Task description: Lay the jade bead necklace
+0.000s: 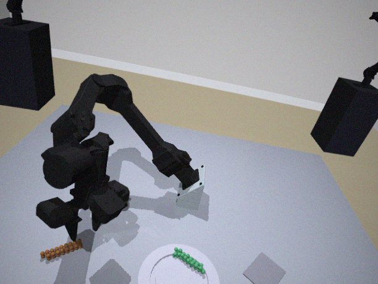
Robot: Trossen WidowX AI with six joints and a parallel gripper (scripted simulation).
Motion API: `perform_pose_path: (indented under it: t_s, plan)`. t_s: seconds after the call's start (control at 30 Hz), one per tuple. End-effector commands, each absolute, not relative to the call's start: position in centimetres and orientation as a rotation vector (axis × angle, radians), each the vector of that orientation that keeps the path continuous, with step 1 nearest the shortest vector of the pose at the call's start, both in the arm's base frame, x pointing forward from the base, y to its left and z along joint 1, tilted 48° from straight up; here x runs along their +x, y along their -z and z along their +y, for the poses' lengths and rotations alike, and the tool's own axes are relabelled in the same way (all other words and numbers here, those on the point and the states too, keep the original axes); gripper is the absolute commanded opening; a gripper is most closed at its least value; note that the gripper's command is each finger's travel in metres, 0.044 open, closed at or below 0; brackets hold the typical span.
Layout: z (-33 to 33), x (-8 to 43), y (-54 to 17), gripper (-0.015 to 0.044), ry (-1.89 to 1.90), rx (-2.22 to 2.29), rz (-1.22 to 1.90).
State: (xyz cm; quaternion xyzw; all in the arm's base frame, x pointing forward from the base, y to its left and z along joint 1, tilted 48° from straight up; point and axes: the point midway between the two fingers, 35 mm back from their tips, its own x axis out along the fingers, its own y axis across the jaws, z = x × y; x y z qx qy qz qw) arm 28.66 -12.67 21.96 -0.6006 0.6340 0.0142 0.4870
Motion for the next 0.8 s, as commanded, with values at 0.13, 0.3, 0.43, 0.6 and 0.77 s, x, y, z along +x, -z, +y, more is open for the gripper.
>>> perform_pose_path:
  t_s: [0.13, 0.3, 0.43, 0.6, 0.77]
  plan:
    - [-9.8, 29.4, -16.4, 0.0250, -0.073, -1.374, 1.583]
    - [-8.0, 29.2, -13.0, 0.0250, -0.080, -1.322, 1.620]
    - [-6.6, 28.6, -10.5, 0.0250, -0.082, -1.282, 1.648]
    - [-5.0, 27.5, -7.5, 0.0250, -0.069, -1.239, 1.694]
    - [-3.6, 25.7, -4.5, 0.0250, -0.033, -1.206, 1.756]
